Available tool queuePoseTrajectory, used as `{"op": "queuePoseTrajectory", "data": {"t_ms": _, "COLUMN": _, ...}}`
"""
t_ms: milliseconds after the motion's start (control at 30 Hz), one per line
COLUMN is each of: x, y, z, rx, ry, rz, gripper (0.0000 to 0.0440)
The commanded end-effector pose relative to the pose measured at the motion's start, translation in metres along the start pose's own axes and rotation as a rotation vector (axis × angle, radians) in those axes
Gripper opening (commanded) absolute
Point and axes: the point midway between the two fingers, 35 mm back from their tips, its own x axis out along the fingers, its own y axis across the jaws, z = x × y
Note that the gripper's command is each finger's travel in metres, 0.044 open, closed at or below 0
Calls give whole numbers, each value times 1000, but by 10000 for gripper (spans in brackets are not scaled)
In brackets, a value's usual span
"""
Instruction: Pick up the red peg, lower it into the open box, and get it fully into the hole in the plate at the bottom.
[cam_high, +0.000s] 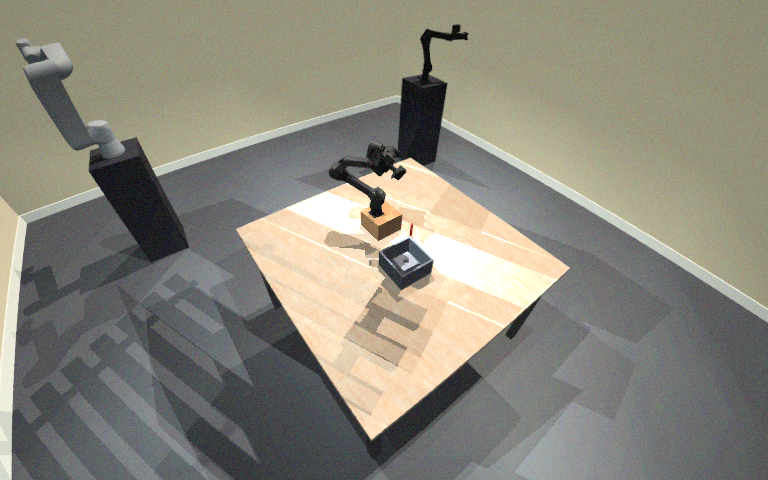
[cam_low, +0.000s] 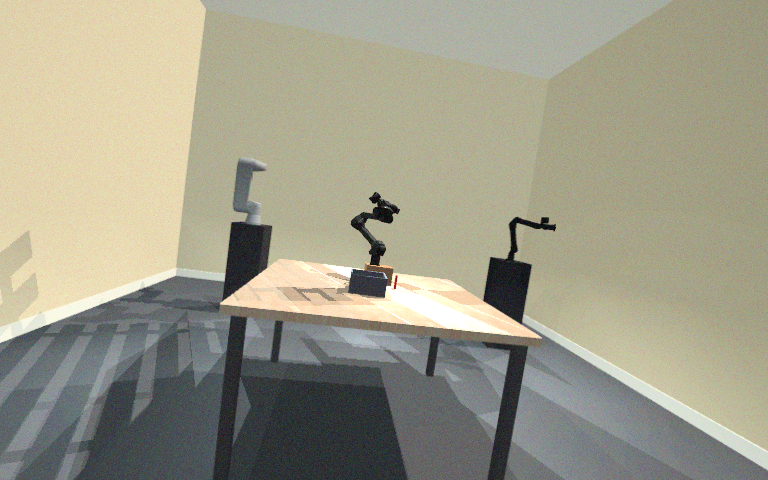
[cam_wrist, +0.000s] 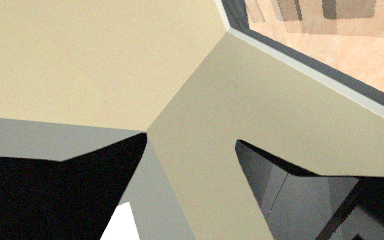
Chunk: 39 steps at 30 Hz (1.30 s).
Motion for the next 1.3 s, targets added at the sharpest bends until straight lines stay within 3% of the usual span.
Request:
{"op": "queuePoseTrajectory", "data": {"t_ms": 0, "x": 0, "y": 0, "z": -3, "rx": -32, "ry": 12, "rz": 7, "gripper": 416}}
{"op": "queuePoseTrajectory", "data": {"t_ms": 67, "x": 1, "y": -1, "z": -9, "rx": -95, "ry": 37, "rz": 22, "gripper": 440}}
{"op": "queuePoseTrajectory", "data": {"t_ms": 700, "x": 9, "y": -20, "z": -70, "rx": -690, "ry": 293, "rz": 125, "gripper": 440}}
{"op": "queuePoseTrajectory", "data": {"t_ms": 1267, "x": 15, "y": -87, "z": -90, "rx": -1203, "ry": 534, "rz": -25, "gripper": 440}}
